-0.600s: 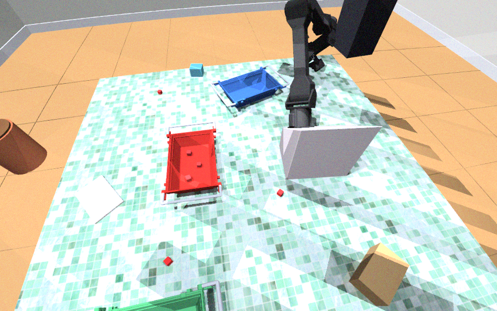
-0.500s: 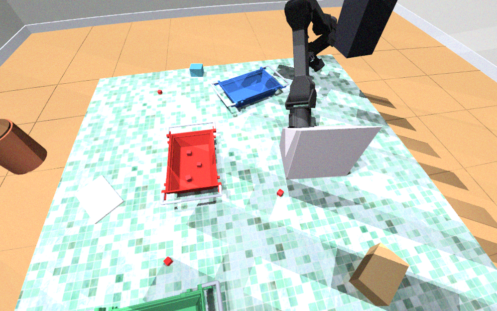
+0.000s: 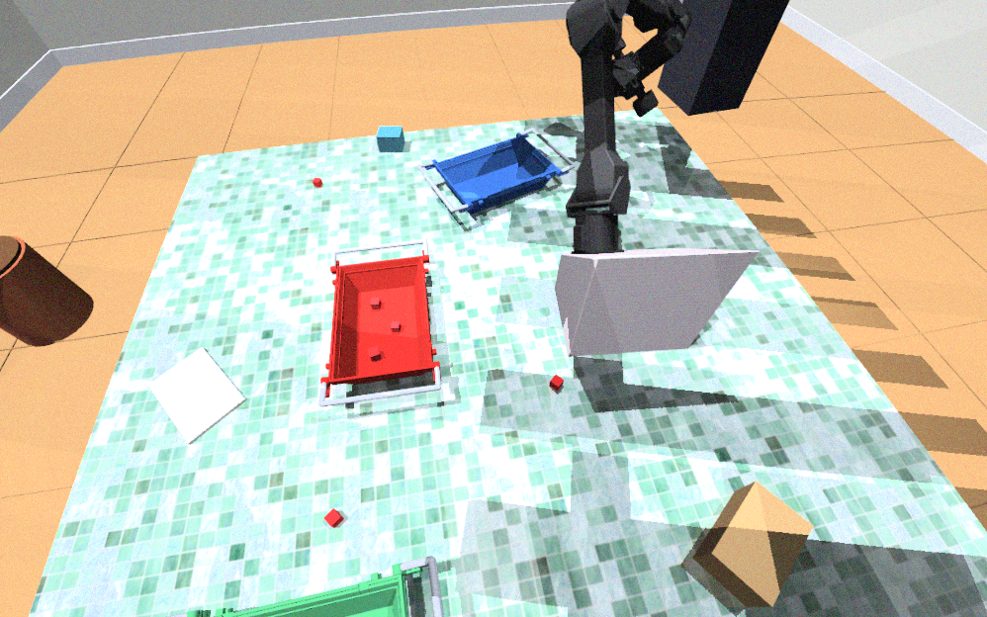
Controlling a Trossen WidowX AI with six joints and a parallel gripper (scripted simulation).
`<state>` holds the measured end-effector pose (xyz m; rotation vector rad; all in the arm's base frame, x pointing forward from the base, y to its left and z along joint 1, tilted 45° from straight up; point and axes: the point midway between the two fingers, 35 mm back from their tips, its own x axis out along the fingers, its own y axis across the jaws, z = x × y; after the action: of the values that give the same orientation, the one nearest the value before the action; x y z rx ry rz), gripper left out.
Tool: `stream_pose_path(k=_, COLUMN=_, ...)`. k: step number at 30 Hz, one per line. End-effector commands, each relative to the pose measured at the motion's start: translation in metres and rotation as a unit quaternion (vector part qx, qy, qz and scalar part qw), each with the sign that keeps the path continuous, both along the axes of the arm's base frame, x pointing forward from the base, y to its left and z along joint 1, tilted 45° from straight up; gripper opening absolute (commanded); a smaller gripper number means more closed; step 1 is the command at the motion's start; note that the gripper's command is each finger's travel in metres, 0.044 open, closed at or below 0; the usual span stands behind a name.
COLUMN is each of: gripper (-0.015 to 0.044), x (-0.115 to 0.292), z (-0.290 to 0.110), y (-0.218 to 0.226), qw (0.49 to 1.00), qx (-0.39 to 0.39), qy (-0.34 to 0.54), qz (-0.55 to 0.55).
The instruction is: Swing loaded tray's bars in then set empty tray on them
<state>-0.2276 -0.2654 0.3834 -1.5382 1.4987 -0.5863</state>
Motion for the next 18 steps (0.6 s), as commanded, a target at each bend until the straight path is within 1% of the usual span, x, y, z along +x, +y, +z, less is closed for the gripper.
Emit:
stream_pose_path(k=1, gripper=0.0082, x=0.019, z=0.044, y=0.042, qw=1.000, qx=-0.011, qy=-0.010, qz=0.000)
stream_pose_path(k=4, gripper=0.0082, x=0.033, z=0.063, y=0.059, qw=1.000, qx=-0.022, qy=-0.017, qz=-0.005)
stream_pose_path(k=8, gripper=0.0082, x=0.035, z=0.066, y=0.061, qw=1.000, qx=-0.024, qy=-0.018, qz=-0.006)
stream_pose_path(k=9, gripper=0.0082, x=0.023, z=0.042, y=0.041, qw=1.000, qx=-0.007, qy=-0.013, qz=-0.002)
stream_pose_path(k=12, gripper=0.0082, x=0.031, z=0.036, y=0.029, qw=0.999, qx=0.013, qy=-0.037, qz=0.009)
stream_pose_path(k=18, gripper=0.0082, x=0.076, z=0.009, y=-0.021, qw=0.985, qx=0.108, qy=-0.131, qz=0.042)
